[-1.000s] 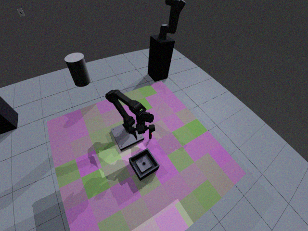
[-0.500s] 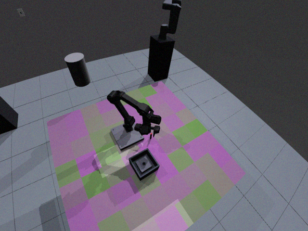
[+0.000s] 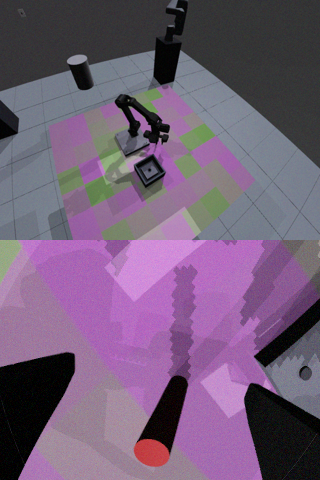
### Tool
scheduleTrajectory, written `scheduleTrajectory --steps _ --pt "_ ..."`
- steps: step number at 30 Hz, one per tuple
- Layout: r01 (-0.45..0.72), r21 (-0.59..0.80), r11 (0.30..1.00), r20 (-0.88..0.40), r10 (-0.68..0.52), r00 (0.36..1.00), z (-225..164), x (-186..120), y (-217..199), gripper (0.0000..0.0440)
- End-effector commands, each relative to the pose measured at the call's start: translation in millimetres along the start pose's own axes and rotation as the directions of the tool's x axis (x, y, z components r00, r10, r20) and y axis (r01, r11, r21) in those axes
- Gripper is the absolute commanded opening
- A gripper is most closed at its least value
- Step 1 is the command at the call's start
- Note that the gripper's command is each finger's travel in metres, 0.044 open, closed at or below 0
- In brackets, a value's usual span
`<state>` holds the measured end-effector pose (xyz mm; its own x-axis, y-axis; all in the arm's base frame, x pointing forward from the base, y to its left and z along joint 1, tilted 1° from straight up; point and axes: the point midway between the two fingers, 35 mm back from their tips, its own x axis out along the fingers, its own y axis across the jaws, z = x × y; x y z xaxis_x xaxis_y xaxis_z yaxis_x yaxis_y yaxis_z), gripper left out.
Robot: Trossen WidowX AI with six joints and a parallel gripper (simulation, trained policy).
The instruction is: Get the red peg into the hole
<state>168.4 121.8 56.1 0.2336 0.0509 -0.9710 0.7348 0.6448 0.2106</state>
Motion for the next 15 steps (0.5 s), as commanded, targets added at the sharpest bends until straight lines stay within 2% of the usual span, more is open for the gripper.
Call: scheduleTrajectory --steps 1,4,15 --pt "0.004 0.029 1.000 -0.021 -0.003 1.000 -6 15 -4 0.0435" --pt "0.008 0.055 0.998 -0.036 -0.006 0.999 -9 22 -5 0.0382" --pt "0.040 0.095 0.995 -0.117 -0.029 0.993 -14 25 -4 0.0094"
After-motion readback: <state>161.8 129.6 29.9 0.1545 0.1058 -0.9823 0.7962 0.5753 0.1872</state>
